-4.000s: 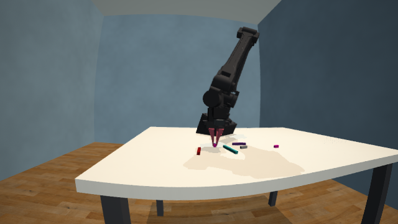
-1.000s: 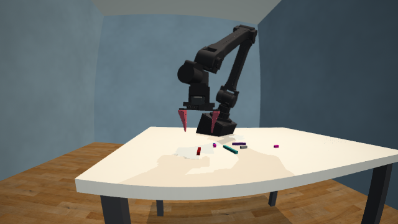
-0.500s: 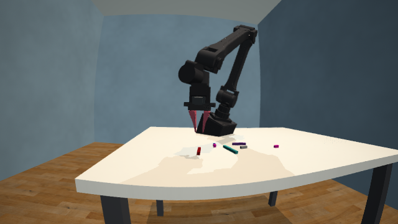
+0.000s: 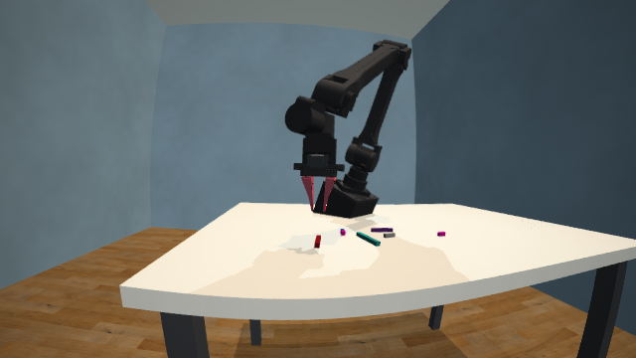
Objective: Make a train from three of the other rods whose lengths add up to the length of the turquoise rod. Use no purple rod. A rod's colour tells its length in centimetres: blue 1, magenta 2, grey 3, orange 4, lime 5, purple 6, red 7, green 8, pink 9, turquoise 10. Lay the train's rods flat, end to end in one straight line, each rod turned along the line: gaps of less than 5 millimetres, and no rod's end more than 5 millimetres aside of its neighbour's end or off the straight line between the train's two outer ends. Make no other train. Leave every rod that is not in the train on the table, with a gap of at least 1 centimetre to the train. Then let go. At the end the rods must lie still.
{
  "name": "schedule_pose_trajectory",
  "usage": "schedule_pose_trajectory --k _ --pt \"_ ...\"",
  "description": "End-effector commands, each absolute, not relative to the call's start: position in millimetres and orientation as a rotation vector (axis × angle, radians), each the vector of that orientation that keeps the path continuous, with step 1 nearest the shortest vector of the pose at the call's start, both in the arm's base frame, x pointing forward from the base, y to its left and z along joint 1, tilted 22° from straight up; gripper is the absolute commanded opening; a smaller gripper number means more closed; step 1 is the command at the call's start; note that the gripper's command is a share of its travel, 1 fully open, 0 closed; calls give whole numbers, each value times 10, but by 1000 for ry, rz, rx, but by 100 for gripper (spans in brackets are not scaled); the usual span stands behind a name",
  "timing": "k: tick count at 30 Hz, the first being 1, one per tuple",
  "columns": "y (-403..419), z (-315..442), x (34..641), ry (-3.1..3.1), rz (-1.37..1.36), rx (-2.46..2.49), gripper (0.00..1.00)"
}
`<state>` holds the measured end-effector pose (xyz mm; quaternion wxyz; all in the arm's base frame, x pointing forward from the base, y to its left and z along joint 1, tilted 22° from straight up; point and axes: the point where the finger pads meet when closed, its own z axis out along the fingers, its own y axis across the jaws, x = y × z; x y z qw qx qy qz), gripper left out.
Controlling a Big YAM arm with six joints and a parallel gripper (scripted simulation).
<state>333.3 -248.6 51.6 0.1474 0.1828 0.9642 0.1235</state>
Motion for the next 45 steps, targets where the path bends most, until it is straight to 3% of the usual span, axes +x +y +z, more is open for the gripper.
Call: schedule_pose_trajectory --k 1,45 --pt "-2509 577 3409 2765 355 526 23" --pt "-2389 130 3508 2773 357 526 23"
